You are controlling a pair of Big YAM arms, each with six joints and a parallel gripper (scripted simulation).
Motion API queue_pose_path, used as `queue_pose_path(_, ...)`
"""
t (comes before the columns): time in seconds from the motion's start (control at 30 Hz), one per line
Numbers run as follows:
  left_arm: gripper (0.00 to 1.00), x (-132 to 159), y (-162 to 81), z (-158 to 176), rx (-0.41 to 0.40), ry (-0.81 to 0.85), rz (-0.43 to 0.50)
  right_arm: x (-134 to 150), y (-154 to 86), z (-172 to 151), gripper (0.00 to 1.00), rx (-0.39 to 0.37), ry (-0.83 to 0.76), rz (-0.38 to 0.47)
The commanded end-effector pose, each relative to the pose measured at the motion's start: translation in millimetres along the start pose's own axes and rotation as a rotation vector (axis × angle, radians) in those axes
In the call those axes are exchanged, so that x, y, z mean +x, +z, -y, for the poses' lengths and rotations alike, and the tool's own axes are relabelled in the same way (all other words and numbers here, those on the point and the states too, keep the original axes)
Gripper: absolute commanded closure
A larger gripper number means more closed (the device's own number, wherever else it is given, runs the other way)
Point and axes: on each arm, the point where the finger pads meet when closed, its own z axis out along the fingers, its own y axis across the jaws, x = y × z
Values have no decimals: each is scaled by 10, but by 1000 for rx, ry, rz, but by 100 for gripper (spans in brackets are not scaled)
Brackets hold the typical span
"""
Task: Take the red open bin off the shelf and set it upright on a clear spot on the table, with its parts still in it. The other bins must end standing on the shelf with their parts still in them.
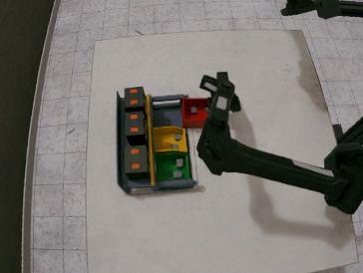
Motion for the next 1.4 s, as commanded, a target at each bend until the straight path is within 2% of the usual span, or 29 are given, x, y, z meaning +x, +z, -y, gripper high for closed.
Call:
queue_pose_path(0.0,10,-47,-184,-102,-23,-13,8,-387,-62,18,0,5,-19,56)
queue_pose_path(0.47,10,-51,-524,-91,-21,-13,12,-387,-62,18,0,5,-19,56)
queue_pose_path(0.57,10,-28,-523,-95,-16,-19,10,-387,-62,18,0,5,-19,56)
queue_pose_path(0.83,10,-50,-700,-87,-21,-14,13,-387,-62,18,0,5,-19,56)
queue_pose_path(1.0,10,-49,-756,-86,-21,-14,13,-387,-62,18,0,5,-19,56)
queue_pose_path(1.13,10,-6,-669,-53,-7,-24,5,-387,-62,18,0,5,-19,56)
queue_pose_path(1.37,10,-52,-766,-100,-22,-21,14,-387,-62,18,0,5,-19,56)
